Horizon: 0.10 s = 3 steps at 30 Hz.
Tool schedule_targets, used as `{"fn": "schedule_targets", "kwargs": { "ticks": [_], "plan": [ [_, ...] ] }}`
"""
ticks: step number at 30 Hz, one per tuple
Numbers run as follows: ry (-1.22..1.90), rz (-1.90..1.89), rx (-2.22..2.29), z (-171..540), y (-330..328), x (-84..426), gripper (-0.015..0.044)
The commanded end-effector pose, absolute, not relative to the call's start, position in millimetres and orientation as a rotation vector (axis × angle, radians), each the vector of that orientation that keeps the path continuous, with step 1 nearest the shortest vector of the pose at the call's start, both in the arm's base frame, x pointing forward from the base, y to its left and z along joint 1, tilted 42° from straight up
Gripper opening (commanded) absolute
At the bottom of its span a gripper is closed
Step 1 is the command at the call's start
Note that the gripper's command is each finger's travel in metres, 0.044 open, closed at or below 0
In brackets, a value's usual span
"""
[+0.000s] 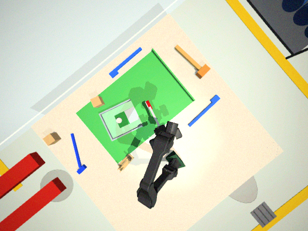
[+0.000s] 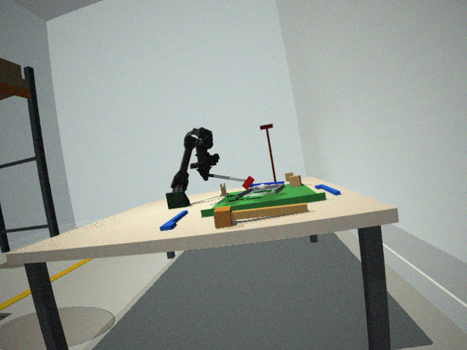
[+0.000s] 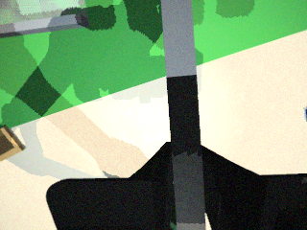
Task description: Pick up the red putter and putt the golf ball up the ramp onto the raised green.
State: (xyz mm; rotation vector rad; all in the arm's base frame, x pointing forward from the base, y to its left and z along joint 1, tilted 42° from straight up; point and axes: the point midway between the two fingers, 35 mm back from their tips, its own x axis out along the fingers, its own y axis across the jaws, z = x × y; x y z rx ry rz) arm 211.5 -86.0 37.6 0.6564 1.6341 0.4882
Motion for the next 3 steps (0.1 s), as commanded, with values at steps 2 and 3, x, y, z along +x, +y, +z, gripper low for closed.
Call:
{"fn": "schedule_targets", "kwargs": {
  "ticks": [2, 3],
  "plan": [
    [1.631, 0.485, 0.656, 37.3, -86.3, 212.1, 0.0],
    [1.631, 0.485, 0.656, 37.3, -86.3, 212.1, 0.0]
  ]
}}
